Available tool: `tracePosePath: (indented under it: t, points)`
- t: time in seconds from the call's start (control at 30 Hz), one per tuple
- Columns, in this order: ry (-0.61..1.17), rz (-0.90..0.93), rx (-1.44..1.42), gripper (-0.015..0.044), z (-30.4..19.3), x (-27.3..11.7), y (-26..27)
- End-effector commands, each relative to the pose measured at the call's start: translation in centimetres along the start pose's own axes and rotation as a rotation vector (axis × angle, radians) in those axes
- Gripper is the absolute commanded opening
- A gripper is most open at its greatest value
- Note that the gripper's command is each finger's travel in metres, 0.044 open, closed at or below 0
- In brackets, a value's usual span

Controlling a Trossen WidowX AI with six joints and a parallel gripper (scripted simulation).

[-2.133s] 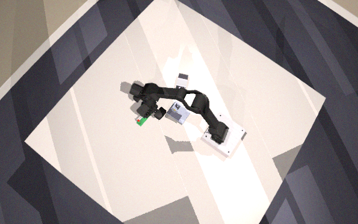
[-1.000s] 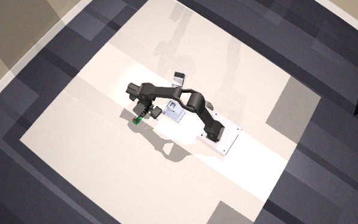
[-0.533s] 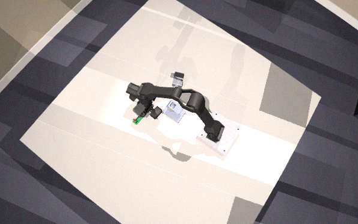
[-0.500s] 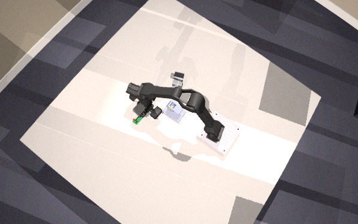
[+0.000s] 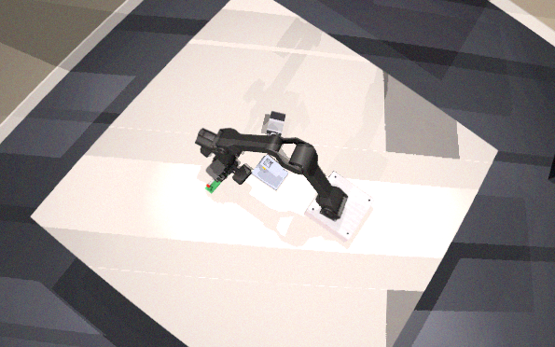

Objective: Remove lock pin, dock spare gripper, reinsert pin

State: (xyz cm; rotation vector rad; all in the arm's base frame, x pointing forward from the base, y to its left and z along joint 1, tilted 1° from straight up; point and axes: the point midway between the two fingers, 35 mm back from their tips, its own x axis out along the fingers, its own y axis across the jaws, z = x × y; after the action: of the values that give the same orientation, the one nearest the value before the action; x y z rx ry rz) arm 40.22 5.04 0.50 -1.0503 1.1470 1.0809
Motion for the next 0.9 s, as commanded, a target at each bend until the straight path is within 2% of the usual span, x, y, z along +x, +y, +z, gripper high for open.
tracePosePath:
  t: [0.0, 0.23, 0.63, 0.77, 0.8, 0.87]
  points:
    - [0.002, 0.009, -0.003, 0.0, -0.1, 0.4, 0.1]
    - [0.0, 0.0, 0.0, 0.0, 0.0, 0.0, 0.0]
    - [0.0, 0.0, 0.0, 0.0315, 0.0, 0.0, 0.0]
    - [0.001, 0.003, 0.0, 0.042, 0.1, -1.3, 0.0]
    - [0.001, 0.006, 0.001, 0.044, 0.1, -1.6, 0.1]
    - [0.002, 0.009, 0.001, 0.044, 0.2, -2.1, 0.1]
